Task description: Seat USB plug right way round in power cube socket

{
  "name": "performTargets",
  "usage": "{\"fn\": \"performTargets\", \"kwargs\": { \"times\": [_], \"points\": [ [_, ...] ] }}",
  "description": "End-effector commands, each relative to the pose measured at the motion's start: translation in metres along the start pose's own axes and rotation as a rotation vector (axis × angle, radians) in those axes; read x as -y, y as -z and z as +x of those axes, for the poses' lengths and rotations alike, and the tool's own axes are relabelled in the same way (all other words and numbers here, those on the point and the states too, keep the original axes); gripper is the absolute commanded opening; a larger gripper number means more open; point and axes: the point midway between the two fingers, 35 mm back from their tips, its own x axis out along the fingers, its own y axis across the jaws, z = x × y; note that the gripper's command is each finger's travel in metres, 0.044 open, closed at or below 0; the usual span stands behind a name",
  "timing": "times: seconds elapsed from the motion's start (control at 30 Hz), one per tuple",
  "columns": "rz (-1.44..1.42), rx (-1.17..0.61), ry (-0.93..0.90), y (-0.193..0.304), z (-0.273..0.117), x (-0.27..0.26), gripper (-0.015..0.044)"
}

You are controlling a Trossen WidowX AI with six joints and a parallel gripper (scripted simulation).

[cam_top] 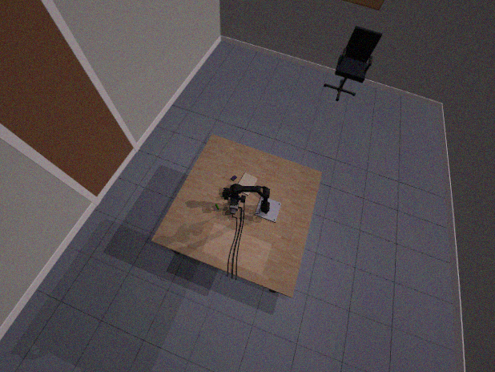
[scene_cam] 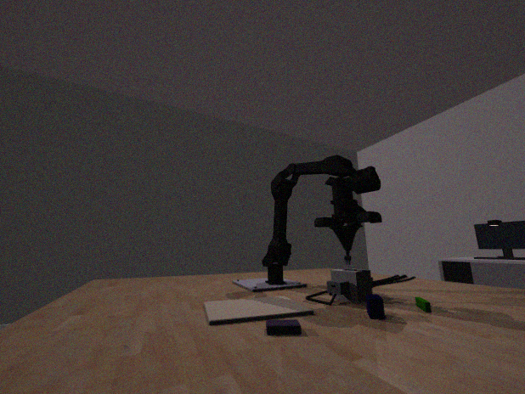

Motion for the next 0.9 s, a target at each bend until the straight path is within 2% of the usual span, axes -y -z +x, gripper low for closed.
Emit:
{"fn": "performTargets", "kwargs": {
  "times": [0.0, 0.87],
  "points": [
    [-0.004, 0.006, 0.002, -0.0007, 0.0005, 0.0003, 0.0],
    [-0.004, 0.029, 0.002, -0.0025, 0.0036, 0.0003, 0.0]
  ]
}}
